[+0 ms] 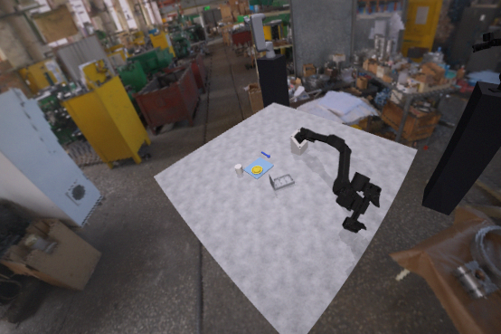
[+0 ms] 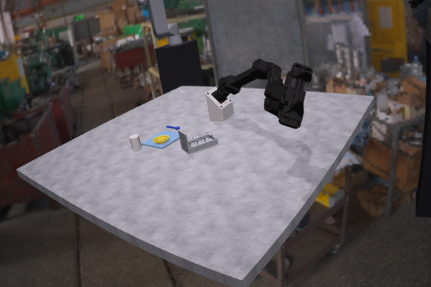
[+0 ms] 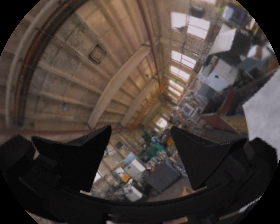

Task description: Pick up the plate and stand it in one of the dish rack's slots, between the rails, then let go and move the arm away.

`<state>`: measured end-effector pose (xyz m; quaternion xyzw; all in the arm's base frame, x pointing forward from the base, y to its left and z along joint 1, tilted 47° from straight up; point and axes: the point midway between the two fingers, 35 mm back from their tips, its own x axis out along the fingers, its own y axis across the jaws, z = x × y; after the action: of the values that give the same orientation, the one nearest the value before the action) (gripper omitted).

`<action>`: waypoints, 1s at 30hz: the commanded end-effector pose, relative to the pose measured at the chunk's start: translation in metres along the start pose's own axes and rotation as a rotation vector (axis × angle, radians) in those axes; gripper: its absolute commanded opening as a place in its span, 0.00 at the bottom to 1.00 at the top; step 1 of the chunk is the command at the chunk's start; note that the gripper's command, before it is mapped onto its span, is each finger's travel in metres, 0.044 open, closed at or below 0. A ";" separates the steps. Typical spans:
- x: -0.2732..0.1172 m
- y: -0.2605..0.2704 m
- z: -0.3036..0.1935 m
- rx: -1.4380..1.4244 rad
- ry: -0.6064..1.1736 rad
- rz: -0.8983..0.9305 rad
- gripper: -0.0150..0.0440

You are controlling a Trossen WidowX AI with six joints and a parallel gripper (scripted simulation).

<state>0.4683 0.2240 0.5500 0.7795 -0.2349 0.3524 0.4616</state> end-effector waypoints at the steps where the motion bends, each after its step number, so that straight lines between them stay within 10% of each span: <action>1: 0.000 -0.001 0.001 -0.002 -0.001 -0.002 0.93; 30: -0.011 -0.107 0.126 -0.588 -0.012 -0.369 0.93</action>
<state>0.5679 0.1672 0.4549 0.6624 -0.1967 0.1912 0.6971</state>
